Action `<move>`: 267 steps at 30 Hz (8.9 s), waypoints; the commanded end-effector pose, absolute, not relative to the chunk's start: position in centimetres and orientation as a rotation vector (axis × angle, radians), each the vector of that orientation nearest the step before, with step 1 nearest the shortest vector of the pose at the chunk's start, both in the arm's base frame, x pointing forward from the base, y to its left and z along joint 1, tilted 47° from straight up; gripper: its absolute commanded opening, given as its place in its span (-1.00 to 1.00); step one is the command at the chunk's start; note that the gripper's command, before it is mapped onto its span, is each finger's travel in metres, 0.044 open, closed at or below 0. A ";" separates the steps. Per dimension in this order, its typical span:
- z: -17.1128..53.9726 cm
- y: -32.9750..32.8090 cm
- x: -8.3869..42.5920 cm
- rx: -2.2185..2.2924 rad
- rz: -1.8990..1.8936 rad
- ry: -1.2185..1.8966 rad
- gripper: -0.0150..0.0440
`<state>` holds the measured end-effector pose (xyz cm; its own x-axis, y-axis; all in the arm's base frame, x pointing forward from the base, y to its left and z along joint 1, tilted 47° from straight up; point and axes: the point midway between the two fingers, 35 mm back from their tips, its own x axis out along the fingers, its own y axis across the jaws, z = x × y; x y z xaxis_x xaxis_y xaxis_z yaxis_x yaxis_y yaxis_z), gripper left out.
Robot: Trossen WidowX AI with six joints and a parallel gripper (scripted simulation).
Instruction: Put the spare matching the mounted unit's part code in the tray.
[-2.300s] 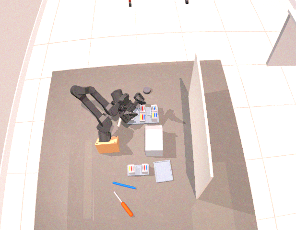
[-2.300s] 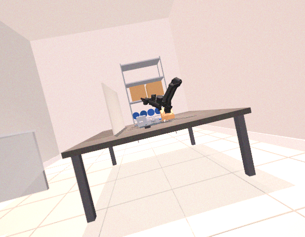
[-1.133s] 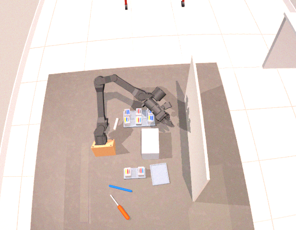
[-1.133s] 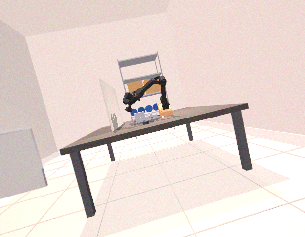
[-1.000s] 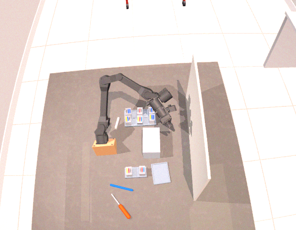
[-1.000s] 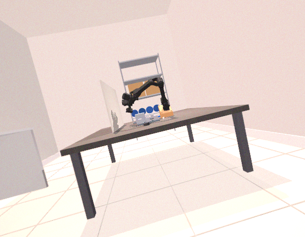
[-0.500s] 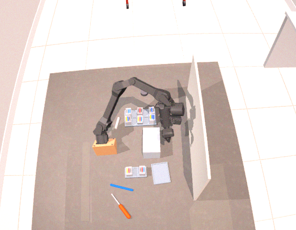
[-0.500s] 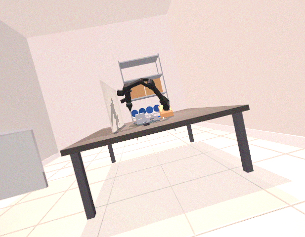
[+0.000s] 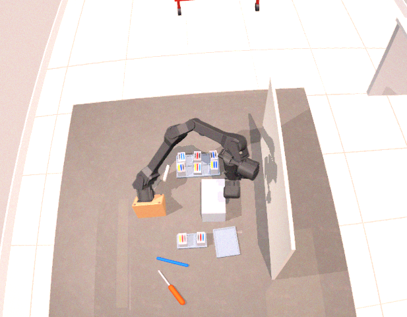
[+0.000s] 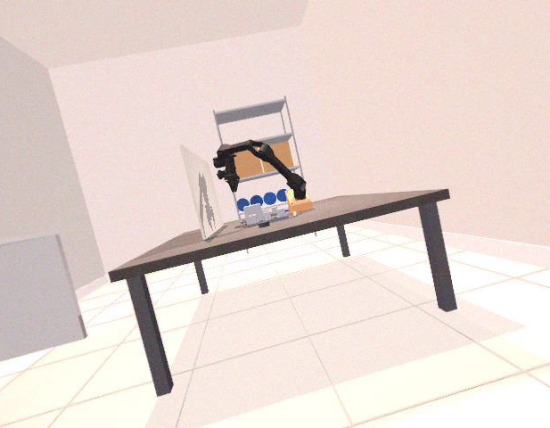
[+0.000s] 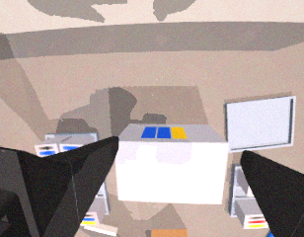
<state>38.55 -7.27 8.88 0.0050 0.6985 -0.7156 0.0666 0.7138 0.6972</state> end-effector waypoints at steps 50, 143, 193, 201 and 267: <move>14.9 11.9 30.0 -0.579 1.567 0.615 0.53; 15.3 11.9 30.2 -0.578 1.568 0.614 -0.49; 6.7 -5.3 37.8 -0.604 1.533 0.655 -0.49; 2.8 -8.9 38.0 -0.606 1.539 0.653 -0.49; -9.4 -14.1 35.9 -0.600 1.559 0.626 -0.49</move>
